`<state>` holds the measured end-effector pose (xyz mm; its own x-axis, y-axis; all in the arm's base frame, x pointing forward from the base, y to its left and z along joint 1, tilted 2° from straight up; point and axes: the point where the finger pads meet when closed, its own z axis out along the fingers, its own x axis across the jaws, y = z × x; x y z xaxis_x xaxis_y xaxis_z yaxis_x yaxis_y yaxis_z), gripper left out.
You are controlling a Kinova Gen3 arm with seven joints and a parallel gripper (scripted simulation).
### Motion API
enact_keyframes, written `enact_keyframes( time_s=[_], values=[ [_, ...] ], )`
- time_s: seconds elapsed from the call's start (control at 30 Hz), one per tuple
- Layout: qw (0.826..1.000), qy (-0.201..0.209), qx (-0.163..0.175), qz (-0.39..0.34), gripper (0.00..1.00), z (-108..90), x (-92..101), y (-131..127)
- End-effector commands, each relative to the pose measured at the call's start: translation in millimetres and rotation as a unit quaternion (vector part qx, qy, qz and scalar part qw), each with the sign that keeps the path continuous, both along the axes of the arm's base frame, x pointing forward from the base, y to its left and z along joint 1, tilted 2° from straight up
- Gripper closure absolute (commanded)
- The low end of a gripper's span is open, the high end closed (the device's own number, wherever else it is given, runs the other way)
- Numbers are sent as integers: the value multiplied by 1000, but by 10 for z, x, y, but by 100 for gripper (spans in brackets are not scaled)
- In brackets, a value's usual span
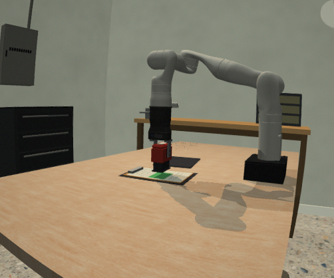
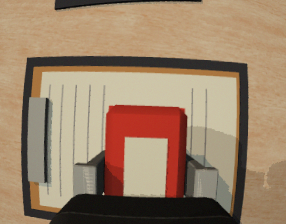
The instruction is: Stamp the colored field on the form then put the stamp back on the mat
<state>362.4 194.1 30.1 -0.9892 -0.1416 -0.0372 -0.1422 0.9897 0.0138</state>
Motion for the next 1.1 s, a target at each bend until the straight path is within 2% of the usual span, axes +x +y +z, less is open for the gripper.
enact_keyframes(
  time_s=[0.0, 0.33, 1.07],
  values=[
    [1000, 2, 5, 0, 42, -102, -19, 45],
    [1000, 2, 5, 0, 42, -196, -12, 48],
    [1000, 2, 5, -2, 42, -200, -4, 93]
  ],
)
